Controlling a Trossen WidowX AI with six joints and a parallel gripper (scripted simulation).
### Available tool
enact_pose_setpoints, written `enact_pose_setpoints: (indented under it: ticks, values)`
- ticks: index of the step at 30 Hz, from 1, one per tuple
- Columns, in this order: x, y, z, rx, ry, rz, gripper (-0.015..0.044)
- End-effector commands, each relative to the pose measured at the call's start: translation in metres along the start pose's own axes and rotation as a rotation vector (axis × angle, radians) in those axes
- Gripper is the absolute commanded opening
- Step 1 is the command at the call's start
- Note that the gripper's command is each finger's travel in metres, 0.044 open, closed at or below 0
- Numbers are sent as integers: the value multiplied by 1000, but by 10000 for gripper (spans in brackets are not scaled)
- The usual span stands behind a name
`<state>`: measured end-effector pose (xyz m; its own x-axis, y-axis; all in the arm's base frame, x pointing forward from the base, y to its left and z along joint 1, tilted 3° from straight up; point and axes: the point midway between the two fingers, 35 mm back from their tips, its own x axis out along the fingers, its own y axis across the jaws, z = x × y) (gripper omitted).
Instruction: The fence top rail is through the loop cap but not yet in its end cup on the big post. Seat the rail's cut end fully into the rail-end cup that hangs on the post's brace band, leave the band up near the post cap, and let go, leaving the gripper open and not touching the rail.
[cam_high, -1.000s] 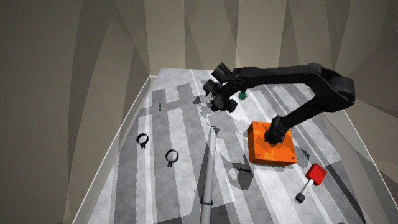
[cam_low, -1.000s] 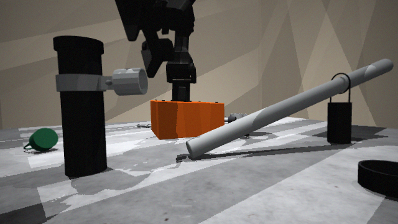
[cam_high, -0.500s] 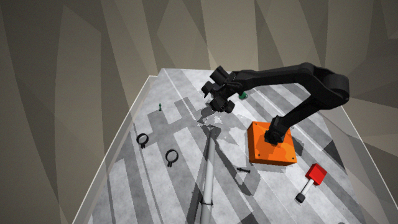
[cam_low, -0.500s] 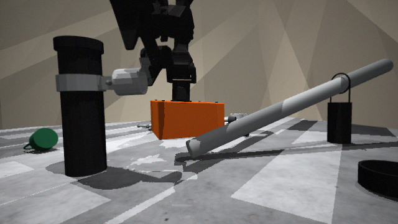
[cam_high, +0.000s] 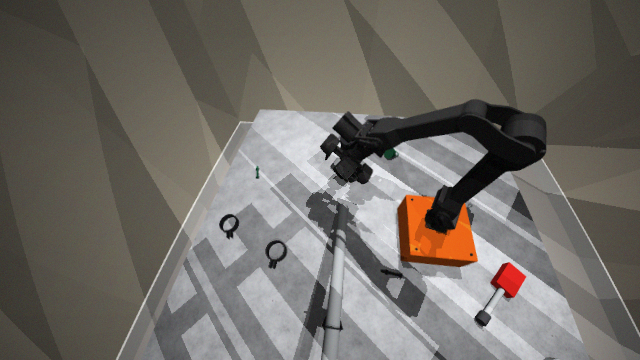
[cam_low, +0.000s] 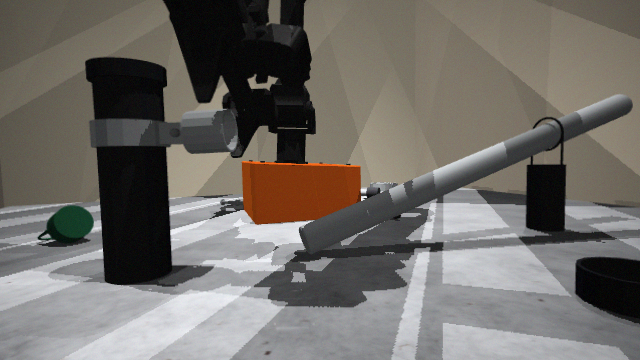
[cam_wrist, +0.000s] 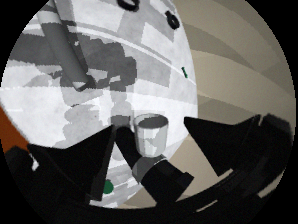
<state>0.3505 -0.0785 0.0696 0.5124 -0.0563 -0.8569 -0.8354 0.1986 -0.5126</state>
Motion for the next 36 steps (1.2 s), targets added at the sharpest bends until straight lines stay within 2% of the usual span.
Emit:
enact_pose_setpoints:
  ticks: [1, 17, 30, 33, 36]
  values:
    - [8, 1, 0, 3, 5, 4, 440]
    - [32, 4, 0, 3, 5, 3, 440]
    - [32, 4, 0, 3, 5, 3, 99]
    - [32, 4, 0, 3, 5, 3, 79]
    - [31, 5, 0, -13, -5, 4, 0]
